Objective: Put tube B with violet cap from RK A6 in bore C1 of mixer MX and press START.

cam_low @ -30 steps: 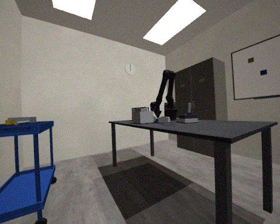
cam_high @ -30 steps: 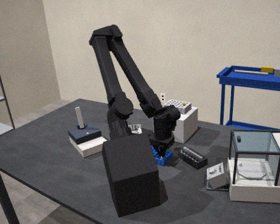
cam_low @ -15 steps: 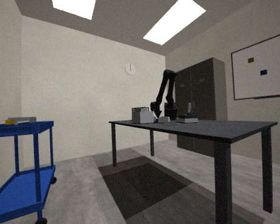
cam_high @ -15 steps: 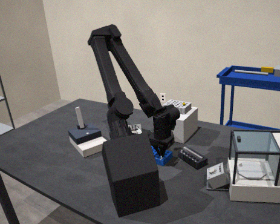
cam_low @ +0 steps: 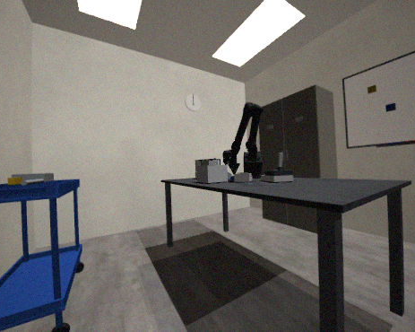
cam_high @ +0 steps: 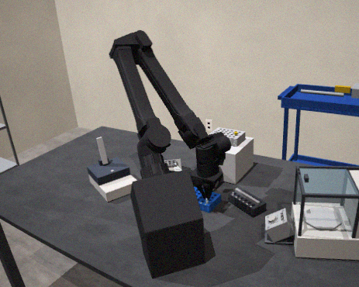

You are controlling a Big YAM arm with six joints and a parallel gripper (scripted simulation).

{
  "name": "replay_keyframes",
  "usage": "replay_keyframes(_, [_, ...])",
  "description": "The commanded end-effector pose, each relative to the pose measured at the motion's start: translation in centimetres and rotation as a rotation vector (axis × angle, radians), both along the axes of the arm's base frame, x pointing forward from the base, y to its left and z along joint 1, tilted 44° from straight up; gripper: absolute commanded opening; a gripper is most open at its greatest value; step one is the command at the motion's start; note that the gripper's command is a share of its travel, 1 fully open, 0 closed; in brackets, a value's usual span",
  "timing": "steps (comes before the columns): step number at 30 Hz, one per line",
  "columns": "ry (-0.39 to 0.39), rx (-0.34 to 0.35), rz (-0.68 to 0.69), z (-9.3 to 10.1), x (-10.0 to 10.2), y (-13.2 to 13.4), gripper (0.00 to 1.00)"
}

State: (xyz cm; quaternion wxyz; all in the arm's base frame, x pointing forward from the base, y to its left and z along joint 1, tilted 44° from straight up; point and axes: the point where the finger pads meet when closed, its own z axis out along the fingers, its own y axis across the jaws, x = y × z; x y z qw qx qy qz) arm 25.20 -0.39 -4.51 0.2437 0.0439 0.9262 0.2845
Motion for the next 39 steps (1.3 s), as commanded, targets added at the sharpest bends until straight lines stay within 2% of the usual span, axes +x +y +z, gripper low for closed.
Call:
replay_keyframes(1, [-0.019, -0.008, -0.001, 0.5, 0.2, -0.6, 0.09])
replay_keyframes(33, [-0.026, -0.013, 0.0, 1.7, 0.0, -1.4, 0.09])
replay_keyframes(39, [-0.011, -0.005, 0.005, 1.5, -0.5, -0.9, 0.09])
